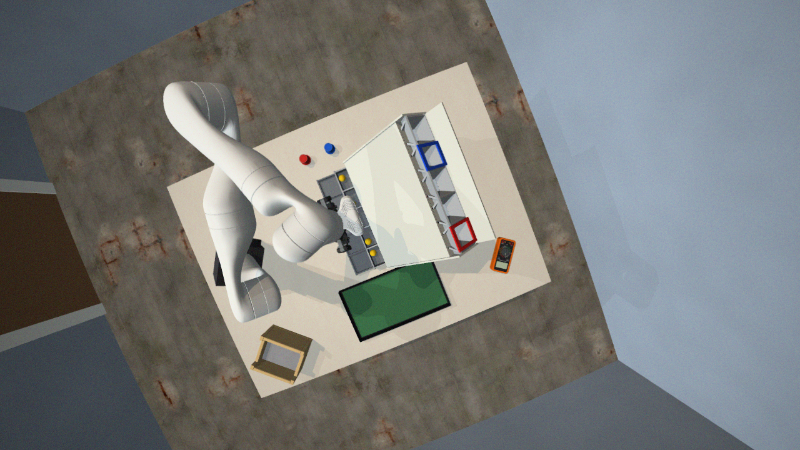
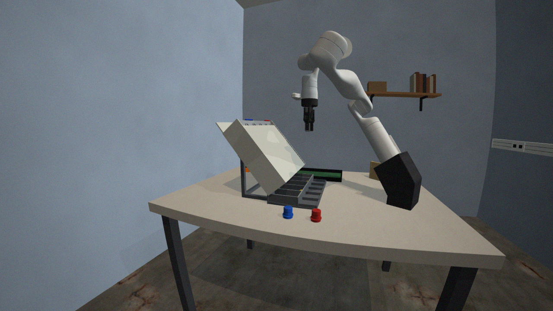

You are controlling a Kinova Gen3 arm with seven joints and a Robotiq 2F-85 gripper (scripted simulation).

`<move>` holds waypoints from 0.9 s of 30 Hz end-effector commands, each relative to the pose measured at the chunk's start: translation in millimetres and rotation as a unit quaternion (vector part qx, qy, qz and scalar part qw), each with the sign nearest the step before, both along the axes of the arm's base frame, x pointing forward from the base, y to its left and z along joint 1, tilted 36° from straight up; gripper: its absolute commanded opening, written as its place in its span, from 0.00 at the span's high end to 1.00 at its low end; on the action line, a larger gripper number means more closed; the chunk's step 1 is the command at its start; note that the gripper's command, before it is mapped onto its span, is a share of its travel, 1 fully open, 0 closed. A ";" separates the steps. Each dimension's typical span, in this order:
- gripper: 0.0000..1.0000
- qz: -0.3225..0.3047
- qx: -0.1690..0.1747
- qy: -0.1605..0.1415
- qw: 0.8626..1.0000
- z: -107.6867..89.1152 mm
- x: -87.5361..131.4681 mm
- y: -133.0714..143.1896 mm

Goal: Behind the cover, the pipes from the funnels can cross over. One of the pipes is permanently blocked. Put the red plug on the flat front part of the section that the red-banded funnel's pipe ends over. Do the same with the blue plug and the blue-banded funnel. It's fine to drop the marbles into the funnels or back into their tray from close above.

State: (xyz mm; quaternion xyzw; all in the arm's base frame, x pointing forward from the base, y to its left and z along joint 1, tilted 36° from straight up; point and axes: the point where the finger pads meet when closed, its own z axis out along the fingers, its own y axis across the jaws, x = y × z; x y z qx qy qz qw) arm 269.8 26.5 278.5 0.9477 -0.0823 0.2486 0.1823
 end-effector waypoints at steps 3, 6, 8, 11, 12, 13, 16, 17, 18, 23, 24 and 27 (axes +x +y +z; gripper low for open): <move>0.00 0.000 0.000 0.000 1.000 0.3 0.0 0.1; 0.30 0.000 0.000 0.000 1.000 0.3 0.0 0.1; 0.30 0.000 0.000 0.000 1.000 0.3 0.0 0.1; 0.30 0.000 0.000 0.000 1.000 0.3 0.0 0.1; 0.30 0.000 0.000 0.000 1.000 0.3 0.0 0.1; 0.30 0.000 0.000 0.000 1.000 0.3 0.0 0.1; 0.30 0.000 0.000 0.000 1.000 0.3 0.0 0.1; 0.30 0.000 0.000 0.000 1.000 0.3 0.0 0.1; 0.30 0.000 0.000 0.000 1.000 0.3 0.0 0.1; 0.30 0.000 0.000 0.000 1.000 0.3 0.0 0.1; 0.30 0.000 0.000 0.000 1.000 0.3 0.0 0.1; 0.30 0.000 0.000 0.000 1.000 0.3 0.0 0.1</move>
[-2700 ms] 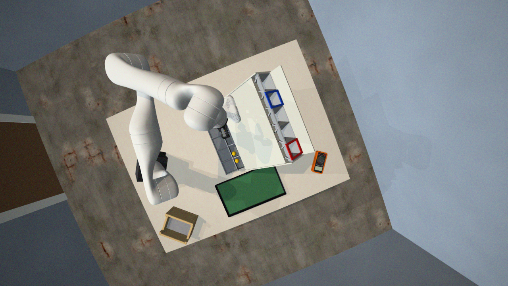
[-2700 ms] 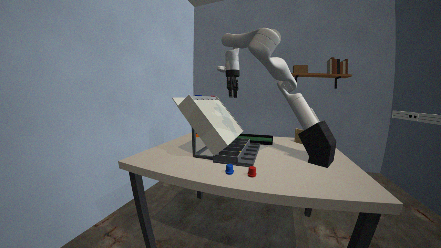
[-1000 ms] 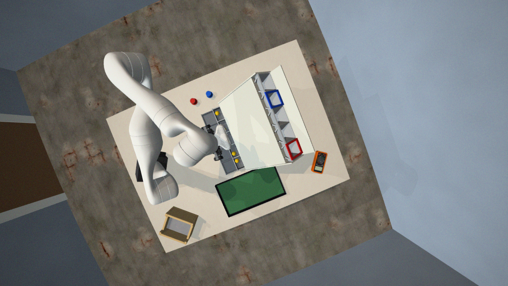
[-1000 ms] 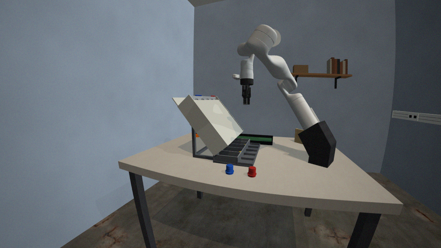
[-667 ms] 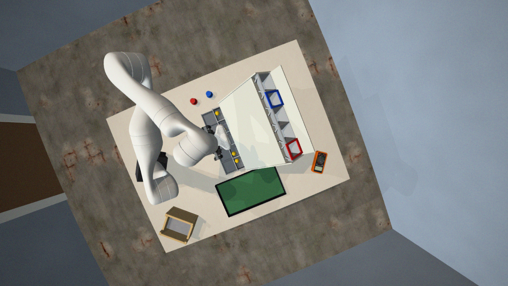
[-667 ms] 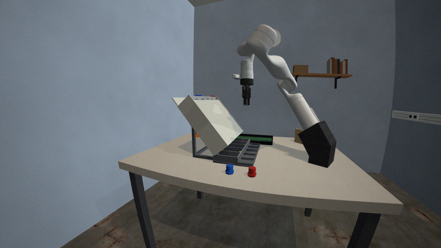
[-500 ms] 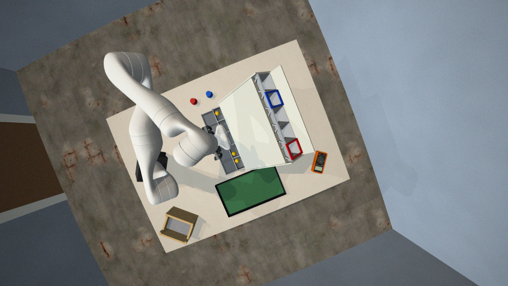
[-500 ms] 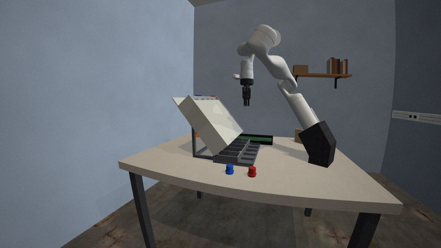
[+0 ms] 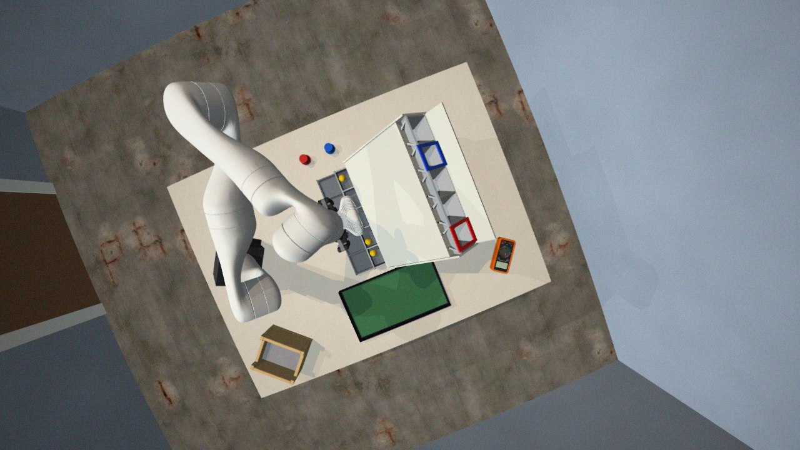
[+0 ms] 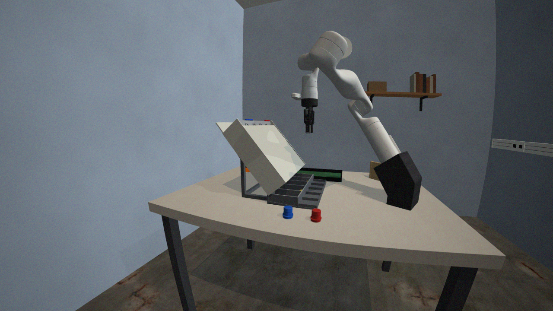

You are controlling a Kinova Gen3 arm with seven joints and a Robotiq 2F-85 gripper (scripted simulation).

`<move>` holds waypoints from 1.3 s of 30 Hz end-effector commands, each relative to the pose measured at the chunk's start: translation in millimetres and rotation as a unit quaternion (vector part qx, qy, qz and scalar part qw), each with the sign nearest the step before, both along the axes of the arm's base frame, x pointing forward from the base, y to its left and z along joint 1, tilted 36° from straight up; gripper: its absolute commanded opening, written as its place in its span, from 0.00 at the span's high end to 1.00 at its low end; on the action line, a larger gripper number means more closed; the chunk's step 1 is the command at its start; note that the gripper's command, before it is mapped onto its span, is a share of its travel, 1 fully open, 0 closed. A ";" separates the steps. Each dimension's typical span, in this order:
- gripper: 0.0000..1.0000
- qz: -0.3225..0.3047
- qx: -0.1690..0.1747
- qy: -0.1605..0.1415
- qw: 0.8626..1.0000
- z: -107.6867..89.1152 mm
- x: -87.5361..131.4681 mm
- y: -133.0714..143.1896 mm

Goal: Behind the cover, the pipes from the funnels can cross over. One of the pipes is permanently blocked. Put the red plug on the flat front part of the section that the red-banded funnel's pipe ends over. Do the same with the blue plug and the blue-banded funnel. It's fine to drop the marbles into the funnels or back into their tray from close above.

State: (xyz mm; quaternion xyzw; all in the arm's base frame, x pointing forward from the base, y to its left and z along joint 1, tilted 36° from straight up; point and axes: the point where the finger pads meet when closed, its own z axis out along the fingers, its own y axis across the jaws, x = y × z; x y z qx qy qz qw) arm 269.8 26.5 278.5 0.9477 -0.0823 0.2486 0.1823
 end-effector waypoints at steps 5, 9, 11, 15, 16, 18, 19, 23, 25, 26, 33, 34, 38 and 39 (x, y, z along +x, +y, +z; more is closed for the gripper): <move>0.30 0.000 0.000 0.000 1.000 0.3 0.0 0.1; 0.30 0.000 0.000 0.000 1.000 0.3 0.0 0.1; 0.30 0.000 -0.002 0.002 1.000 -52.9 27.5 36.2; 0.30 0.000 -0.002 0.002 1.000 -70.0 36.2 48.5; 0.30 0.000 -0.002 0.002 1.000 -79.9 41.0 55.4; 0.30 0.000 -0.002 0.002 1.000 -101.5 52.2 70.0; 0.30 0.000 -0.002 0.002 1.000 -112.2 58.1 76.6; 0.30 0.000 -0.002 0.002 1.000 -113.8 59.0 77.5; 0.30 0.000 -0.002 0.002 1.000 -113.8 59.0 77.5; 0.30 0.000 -0.002 0.002 1.000 -113.8 59.0 77.5; 0.30 0.000 0.015 -0.002 1.000 -188.5 62.1 141.7; 0.30 0.000 0.015 -0.002 1.000 -197.0 62.5 148.8; 0.30 0.000 0.015 -0.002 1.000 -222.1 64.7 168.9; 0.30 0.000 0.015 -0.002 1.000 -222.1 64.7 168.9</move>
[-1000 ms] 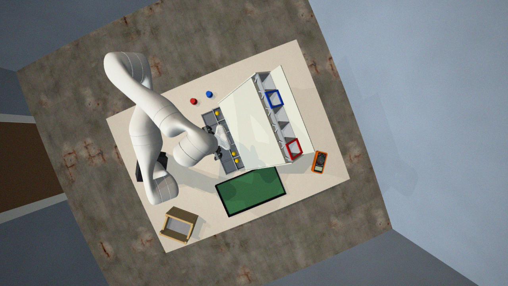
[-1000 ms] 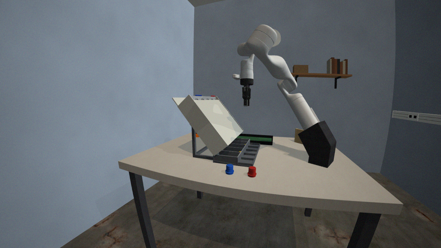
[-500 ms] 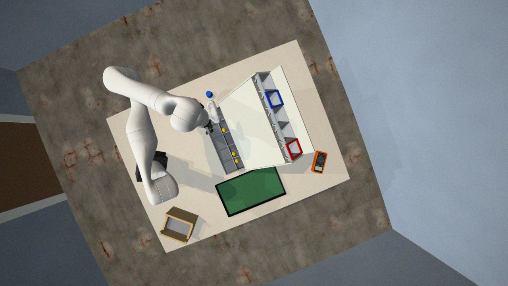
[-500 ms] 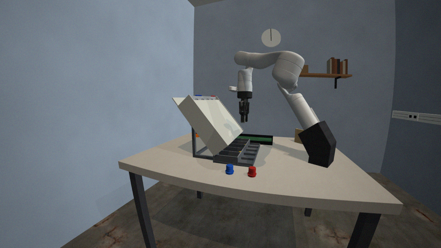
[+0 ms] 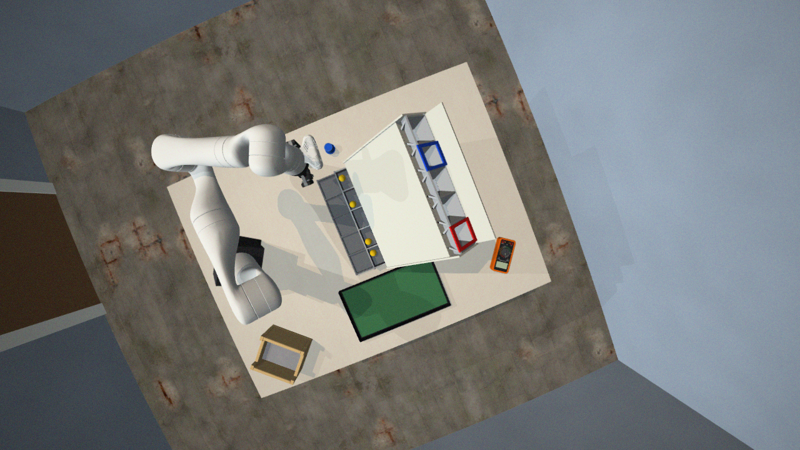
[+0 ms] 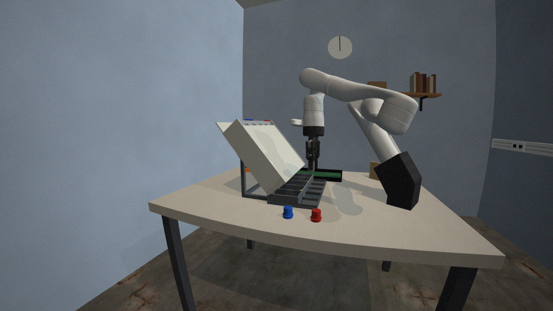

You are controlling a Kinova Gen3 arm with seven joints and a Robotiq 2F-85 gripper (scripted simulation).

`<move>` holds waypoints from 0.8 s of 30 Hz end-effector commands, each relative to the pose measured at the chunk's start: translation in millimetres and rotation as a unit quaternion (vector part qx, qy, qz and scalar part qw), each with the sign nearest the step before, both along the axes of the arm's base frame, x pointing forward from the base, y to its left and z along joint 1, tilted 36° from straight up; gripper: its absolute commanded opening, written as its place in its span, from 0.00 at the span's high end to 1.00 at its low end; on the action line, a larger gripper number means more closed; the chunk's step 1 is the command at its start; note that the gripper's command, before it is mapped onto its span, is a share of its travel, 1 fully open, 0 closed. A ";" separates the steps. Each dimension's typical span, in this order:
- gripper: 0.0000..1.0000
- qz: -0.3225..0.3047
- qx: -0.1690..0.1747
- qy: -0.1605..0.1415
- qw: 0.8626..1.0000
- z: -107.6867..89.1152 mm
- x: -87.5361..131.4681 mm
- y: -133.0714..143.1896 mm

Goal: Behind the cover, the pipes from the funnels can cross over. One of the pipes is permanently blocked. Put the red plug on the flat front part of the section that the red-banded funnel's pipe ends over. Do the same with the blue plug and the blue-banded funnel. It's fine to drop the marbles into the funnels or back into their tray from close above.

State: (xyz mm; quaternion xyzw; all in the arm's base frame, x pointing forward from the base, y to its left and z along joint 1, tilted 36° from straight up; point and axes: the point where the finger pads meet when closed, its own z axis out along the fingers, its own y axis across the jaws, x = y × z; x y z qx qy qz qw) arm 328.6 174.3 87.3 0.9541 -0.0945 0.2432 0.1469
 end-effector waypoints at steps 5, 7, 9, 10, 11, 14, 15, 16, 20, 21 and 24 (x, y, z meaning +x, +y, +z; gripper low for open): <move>0.30 0.003 -0.024 -0.003 1.000 -30.9 6.0 21.1; 0.30 0.003 -0.040 -0.001 0.999 -63.4 8.0 46.6; 0.30 0.003 -0.040 -0.001 0.999 -63.4 8.0 46.6; 0.30 0.003 -0.040 -0.001 0.999 -63.4 8.0 46.6; 0.30 0.003 -0.040 -0.001 0.999 -63.4 8.0 46.6; 0.30 0.003 -0.040 -0.001 0.999 -63.4 8.0 46.6; 0.30 0.003 -0.040 -0.001 0.999 -63.4 8.0 46.6; 0.30 0.003 -0.040 -0.001 0.999 -63.4 8.0 46.6; 0.30 0.003 -0.040 -0.001 0.999 -63.4 8.0 46.6; 0.30 0.003 -0.040 -0.001 0.999 -63.4 8.0 46.6; 0.30 0.002 -0.041 0.000 0.999 -119.5 38.5 19.0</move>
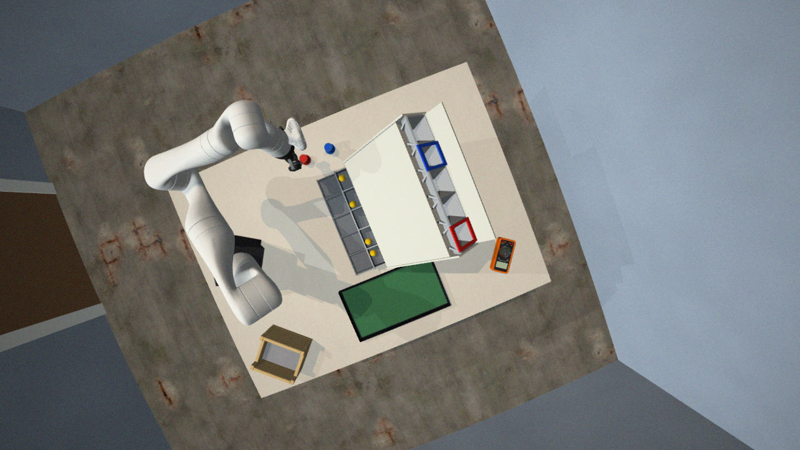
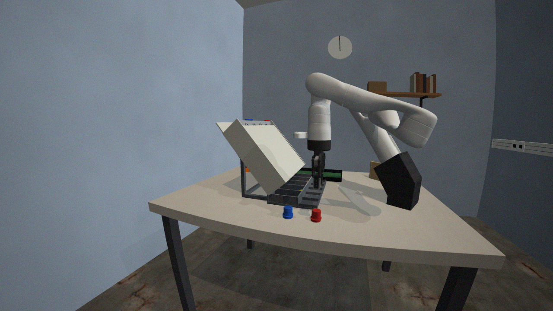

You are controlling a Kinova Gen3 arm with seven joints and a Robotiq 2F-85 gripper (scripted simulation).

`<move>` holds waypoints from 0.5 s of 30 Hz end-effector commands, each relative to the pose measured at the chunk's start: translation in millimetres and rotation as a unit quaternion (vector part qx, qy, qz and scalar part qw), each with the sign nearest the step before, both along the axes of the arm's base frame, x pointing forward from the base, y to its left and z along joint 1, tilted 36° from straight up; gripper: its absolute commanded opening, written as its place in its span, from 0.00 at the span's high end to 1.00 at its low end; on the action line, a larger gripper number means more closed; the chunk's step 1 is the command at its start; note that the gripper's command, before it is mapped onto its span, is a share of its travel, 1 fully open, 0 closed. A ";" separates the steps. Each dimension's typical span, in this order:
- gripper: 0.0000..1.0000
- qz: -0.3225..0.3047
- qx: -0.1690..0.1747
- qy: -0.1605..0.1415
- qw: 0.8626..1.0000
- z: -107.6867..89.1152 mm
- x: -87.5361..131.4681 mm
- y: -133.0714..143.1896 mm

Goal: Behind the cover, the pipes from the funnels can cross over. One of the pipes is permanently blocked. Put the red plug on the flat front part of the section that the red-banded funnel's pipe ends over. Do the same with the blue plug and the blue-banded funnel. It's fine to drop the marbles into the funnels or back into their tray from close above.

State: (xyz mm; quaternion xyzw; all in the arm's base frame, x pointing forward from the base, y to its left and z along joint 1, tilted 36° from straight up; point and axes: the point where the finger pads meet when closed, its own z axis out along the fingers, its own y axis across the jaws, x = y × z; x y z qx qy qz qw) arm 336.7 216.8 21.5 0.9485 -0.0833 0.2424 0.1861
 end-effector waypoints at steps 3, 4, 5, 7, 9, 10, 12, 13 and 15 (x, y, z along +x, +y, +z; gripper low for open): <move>0.30 0.002 0.000 -0.004 1.000 -69.6 39.3 -30.7; 0.30 0.002 0.000 -0.004 1.000 -70.5 39.8 -31.1; 0.30 0.002 0.000 -0.004 1.000 -70.5 39.8 -31.1; 0.30 0.002 0.000 -0.004 1.000 -70.5 39.8 -31.1; 0.30 0.002 0.000 -0.004 1.000 -70.5 39.8 -31.1; 0.30 0.002 0.000 -0.004 1.000 -70.5 39.8 -31.1; 0.30 0.002 0.000 -0.004 1.000 -70.5 39.8 -31.1; 0.30 0.002 0.000 -0.004 1.000 -70.5 39.8 -31.1; 0.30 0.002 0.000 -0.004 1.000 -70.5 39.8 -31.1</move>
